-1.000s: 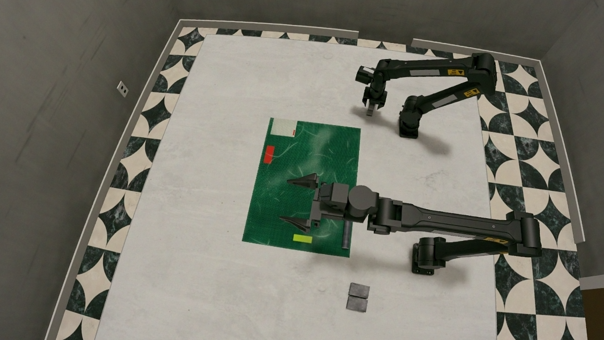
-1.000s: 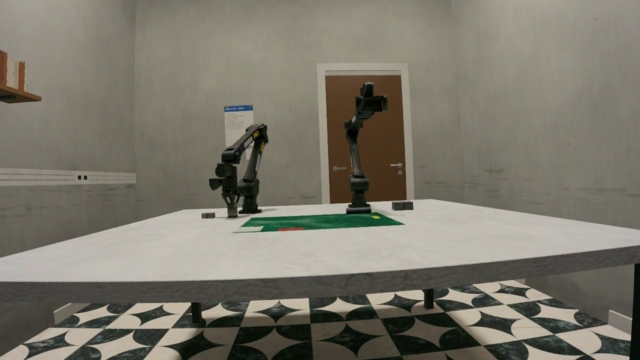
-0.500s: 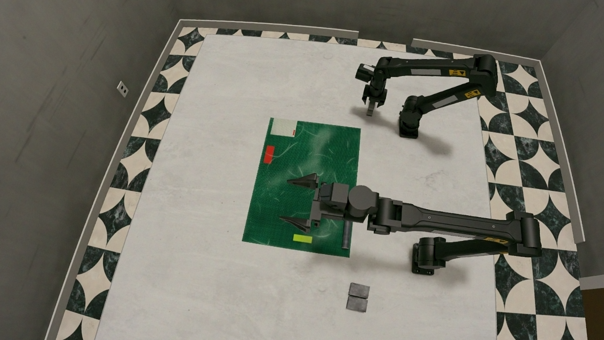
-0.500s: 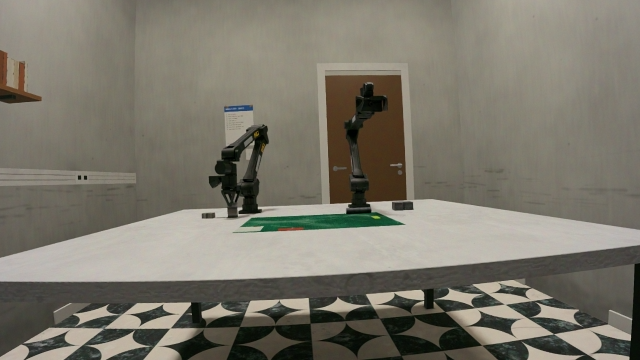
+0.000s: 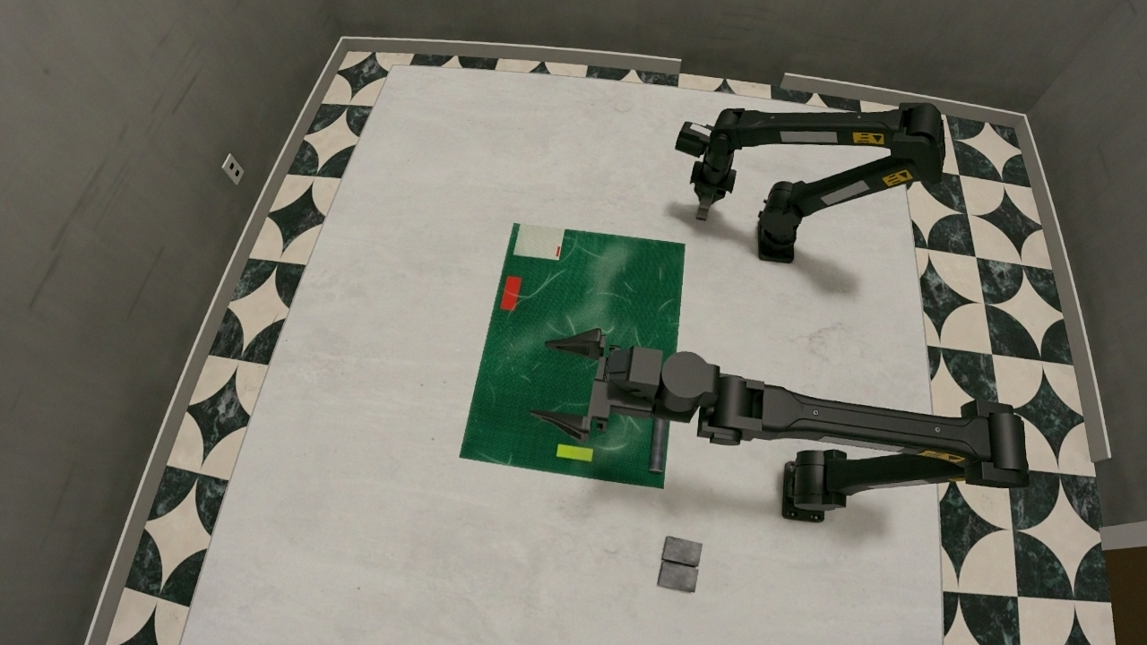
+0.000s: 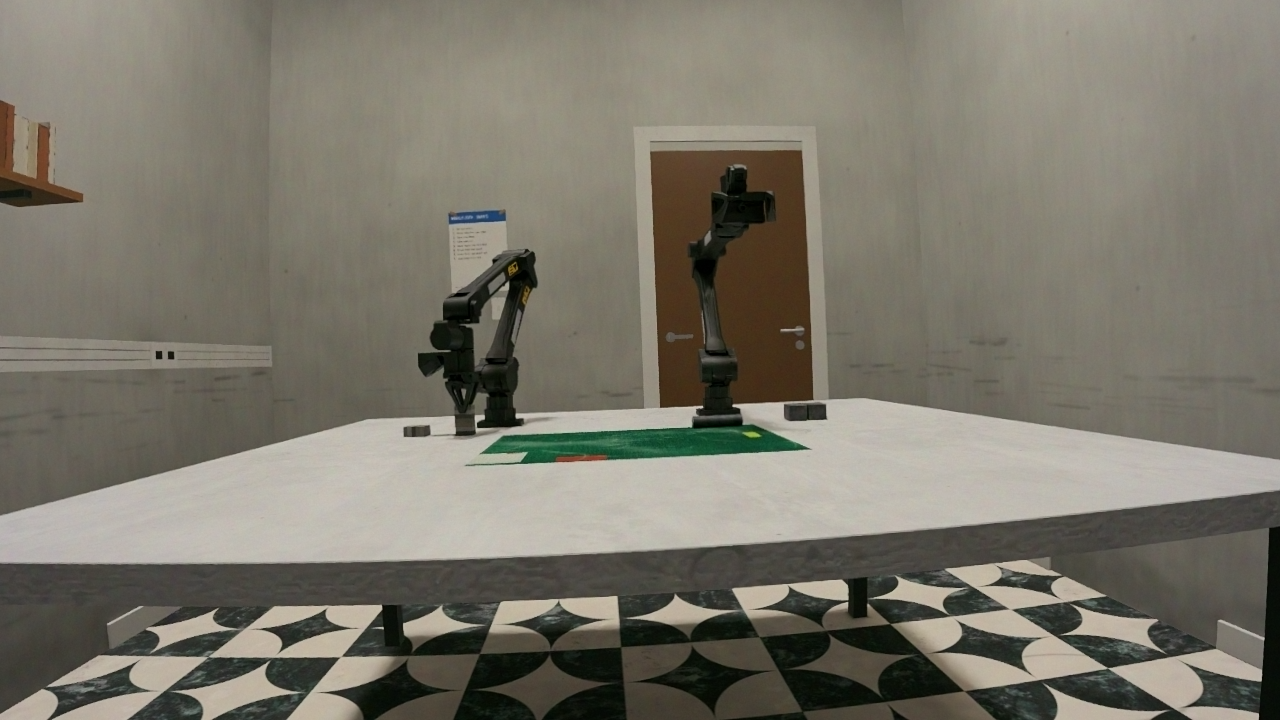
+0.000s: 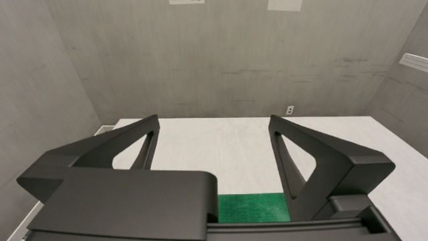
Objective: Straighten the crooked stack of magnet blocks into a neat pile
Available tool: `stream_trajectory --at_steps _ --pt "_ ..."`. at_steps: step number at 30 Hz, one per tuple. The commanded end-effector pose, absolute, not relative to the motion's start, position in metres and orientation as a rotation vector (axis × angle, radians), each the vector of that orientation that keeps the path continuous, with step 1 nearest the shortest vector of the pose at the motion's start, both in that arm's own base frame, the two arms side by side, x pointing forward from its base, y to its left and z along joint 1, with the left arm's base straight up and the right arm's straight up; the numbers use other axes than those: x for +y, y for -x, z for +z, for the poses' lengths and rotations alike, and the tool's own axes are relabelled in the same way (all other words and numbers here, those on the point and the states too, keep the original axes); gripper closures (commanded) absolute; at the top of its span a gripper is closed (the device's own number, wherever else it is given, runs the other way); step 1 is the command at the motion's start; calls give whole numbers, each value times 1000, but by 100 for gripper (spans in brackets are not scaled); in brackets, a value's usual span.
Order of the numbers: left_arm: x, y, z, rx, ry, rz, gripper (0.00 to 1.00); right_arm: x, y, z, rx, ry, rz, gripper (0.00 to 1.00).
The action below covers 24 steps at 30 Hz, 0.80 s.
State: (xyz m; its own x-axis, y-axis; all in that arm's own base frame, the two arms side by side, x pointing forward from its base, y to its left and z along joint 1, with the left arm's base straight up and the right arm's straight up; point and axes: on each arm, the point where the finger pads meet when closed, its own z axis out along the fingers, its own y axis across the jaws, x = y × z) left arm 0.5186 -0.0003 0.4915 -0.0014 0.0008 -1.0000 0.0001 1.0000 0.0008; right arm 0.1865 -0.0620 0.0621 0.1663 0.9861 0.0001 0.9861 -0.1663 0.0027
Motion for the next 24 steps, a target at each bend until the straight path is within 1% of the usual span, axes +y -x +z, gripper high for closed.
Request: stream_trajectory --at_steps 1,24 --pt "-3 -518 518 1524 9 -14 0 -69 -199 74 2004 -2387 17 70" --pt "-3 -518 518 1524 9 -14 0 -69 -199 74 2004 -2387 17 72"
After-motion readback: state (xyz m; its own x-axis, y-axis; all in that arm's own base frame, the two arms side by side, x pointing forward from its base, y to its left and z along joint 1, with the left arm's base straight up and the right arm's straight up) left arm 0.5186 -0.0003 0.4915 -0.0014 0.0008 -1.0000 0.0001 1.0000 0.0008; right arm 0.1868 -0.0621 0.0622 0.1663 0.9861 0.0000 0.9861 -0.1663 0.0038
